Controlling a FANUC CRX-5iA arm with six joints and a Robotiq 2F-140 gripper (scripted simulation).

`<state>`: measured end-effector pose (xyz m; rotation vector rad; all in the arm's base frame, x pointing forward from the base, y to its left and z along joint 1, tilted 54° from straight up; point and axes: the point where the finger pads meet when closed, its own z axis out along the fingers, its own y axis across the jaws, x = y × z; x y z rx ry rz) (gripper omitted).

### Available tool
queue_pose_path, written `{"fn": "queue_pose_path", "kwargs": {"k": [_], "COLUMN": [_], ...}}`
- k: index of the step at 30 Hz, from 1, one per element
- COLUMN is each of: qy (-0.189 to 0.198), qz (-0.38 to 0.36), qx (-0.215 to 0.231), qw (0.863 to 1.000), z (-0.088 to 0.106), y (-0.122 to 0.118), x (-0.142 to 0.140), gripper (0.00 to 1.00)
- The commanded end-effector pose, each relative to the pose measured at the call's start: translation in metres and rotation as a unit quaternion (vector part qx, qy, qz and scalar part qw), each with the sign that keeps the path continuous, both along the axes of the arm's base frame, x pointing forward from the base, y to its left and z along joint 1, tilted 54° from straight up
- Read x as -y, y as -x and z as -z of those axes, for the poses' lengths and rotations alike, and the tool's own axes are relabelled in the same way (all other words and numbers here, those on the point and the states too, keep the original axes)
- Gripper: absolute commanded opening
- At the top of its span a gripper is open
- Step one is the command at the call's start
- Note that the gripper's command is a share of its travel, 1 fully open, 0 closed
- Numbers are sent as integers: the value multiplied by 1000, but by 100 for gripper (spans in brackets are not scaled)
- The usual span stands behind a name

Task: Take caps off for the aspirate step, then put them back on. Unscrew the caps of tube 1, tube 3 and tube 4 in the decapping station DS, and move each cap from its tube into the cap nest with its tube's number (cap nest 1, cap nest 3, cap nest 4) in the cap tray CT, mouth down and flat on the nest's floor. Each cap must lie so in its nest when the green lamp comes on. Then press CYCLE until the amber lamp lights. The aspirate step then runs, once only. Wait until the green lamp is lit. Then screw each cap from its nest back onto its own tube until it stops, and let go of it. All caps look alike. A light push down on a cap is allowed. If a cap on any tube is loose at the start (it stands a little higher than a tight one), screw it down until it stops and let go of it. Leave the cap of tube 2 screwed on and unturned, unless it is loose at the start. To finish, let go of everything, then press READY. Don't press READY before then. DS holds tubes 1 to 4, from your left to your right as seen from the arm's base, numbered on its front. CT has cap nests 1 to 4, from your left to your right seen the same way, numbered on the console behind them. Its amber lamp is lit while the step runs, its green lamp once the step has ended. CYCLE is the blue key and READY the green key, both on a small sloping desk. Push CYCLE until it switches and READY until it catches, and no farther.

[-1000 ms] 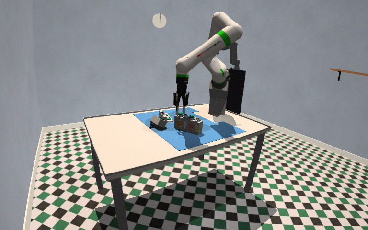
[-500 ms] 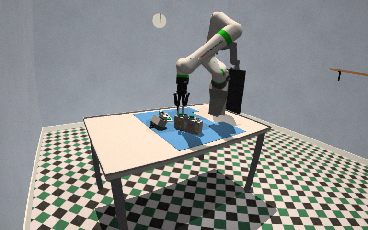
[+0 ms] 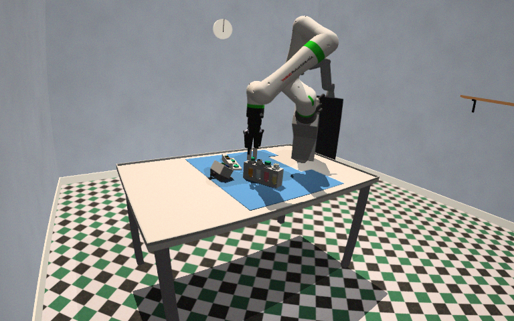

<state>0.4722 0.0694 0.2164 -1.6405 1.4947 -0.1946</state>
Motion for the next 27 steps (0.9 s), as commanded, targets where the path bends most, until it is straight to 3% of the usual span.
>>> {"fn": "queue_pose_path", "kwargs": {"k": [1,2,6,12,14,22,23,27], "qy": [67,67,130,207,235,235,235,235], "qz": [-74,-74,-132,-203,-230,-230,-230,-230], "qx": [62,62,111,170,193,193,193,193], "qw": [993,993,976,942,924,924,924,924], "z": [1,1,0,0,0,0,0,0], "y": [0,0,0,0,0,0,0,0], "x": [1,1,1,1,1,1,1,1], "gripper": [0,0,0,0,0,0,35,35]}}
